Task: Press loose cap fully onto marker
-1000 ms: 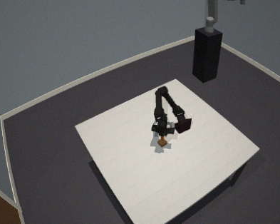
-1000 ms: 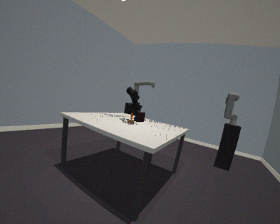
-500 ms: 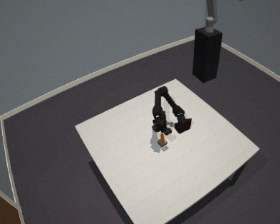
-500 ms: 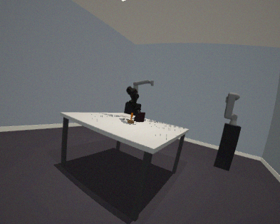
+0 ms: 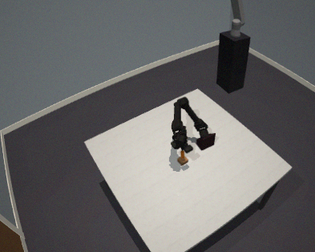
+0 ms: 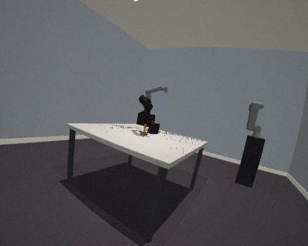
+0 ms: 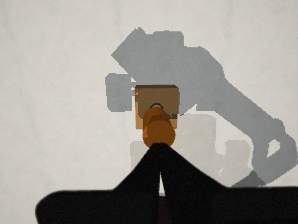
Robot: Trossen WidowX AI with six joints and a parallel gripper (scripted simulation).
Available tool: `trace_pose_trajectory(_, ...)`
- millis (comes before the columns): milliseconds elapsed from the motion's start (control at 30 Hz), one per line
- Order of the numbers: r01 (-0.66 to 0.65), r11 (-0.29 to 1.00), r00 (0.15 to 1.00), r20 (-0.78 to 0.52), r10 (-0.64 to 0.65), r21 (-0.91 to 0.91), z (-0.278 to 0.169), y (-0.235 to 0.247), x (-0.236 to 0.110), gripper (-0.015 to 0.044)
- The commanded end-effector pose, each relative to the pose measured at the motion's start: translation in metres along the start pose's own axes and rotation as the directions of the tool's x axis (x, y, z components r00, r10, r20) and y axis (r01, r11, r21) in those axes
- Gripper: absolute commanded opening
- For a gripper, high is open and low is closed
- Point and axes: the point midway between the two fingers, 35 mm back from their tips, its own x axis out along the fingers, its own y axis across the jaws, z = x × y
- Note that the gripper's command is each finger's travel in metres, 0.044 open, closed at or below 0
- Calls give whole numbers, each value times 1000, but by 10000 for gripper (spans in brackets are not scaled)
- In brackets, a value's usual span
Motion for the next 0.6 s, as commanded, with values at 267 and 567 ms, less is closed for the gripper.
trace_pose_trajectory(267, 6, 1000, 1000, -6, -6, -3, -1, -2, 21, 0)
trace_pose_trajectory(567, 7, 1000, 1000, -5, -7, -3, 0, -2, 34, 0)
